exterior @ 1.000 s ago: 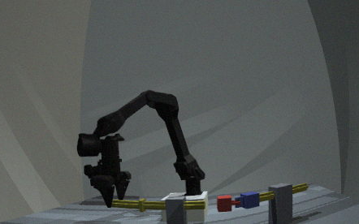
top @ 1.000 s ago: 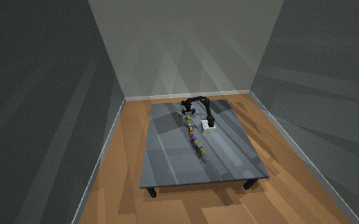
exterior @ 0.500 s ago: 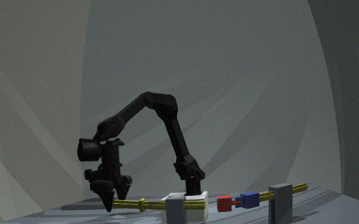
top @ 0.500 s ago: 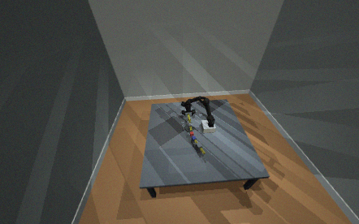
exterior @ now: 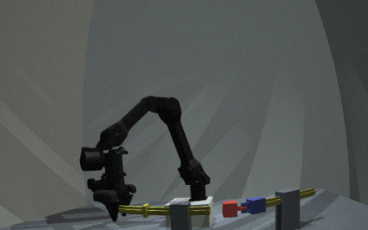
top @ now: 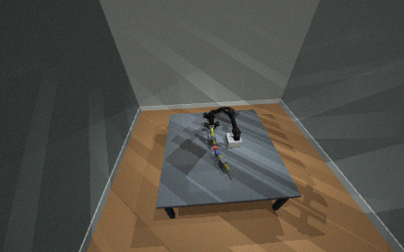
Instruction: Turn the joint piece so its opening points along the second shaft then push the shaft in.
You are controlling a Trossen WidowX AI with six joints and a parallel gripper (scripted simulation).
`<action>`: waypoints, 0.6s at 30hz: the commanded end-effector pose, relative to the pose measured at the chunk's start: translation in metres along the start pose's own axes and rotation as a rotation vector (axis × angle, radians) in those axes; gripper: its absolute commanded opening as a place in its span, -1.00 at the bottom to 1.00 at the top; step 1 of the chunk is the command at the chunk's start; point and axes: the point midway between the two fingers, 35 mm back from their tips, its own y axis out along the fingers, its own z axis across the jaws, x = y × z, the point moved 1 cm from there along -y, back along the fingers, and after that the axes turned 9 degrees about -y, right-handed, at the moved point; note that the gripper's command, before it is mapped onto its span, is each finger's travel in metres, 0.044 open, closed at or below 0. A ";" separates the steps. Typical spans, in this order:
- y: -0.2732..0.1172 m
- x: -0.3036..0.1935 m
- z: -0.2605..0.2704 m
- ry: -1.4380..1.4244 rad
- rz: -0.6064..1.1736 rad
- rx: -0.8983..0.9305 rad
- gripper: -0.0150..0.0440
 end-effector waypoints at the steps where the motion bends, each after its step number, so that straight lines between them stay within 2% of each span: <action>1: 0.001 0.001 0.000 0.005 -0.004 -0.003 0.29; 6: 0.001 0.001 0.000 0.005 -0.004 -0.003 -0.15; 18: 0.001 0.001 0.000 0.005 -0.004 -0.003 -0.15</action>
